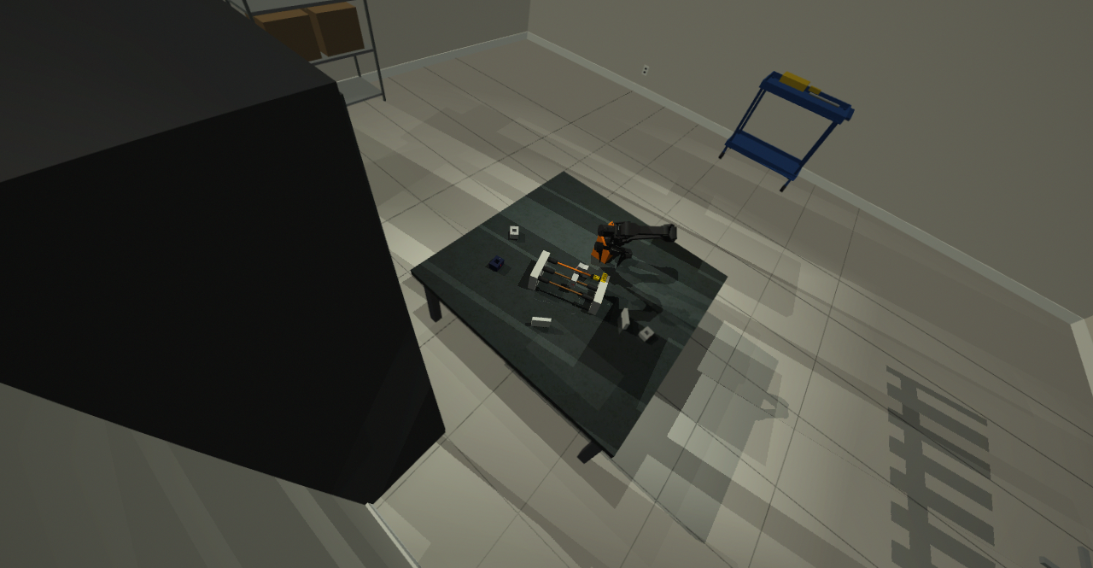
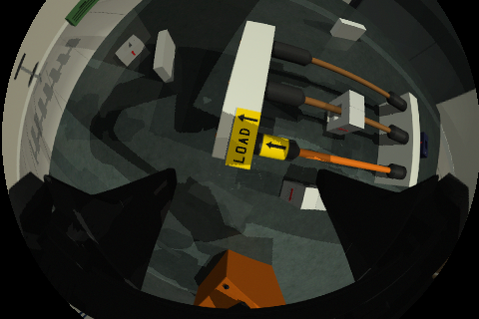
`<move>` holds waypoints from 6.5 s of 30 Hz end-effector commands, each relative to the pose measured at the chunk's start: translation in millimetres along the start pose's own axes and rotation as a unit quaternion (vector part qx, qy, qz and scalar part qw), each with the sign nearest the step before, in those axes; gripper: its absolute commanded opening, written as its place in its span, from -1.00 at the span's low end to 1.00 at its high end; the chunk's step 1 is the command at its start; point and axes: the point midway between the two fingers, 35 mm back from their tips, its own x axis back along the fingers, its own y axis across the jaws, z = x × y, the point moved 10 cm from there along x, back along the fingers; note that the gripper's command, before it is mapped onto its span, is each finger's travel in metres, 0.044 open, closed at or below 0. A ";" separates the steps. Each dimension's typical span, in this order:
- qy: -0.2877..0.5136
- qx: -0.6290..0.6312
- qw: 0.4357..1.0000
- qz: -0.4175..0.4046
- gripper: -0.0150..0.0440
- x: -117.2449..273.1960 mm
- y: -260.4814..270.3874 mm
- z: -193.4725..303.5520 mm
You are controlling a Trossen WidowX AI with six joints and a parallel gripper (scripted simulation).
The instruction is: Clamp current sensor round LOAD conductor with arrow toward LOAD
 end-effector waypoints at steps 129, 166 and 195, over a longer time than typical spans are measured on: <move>0.171 -0.449 0.872 0.095 -0.49 -1.6 -155.3 -20.7; 0.119 -0.753 0.629 0.154 -0.49 -33.4 -207.0 -35.8; 0.121 -0.750 0.632 0.155 -0.49 -69.0 -206.8 -21.8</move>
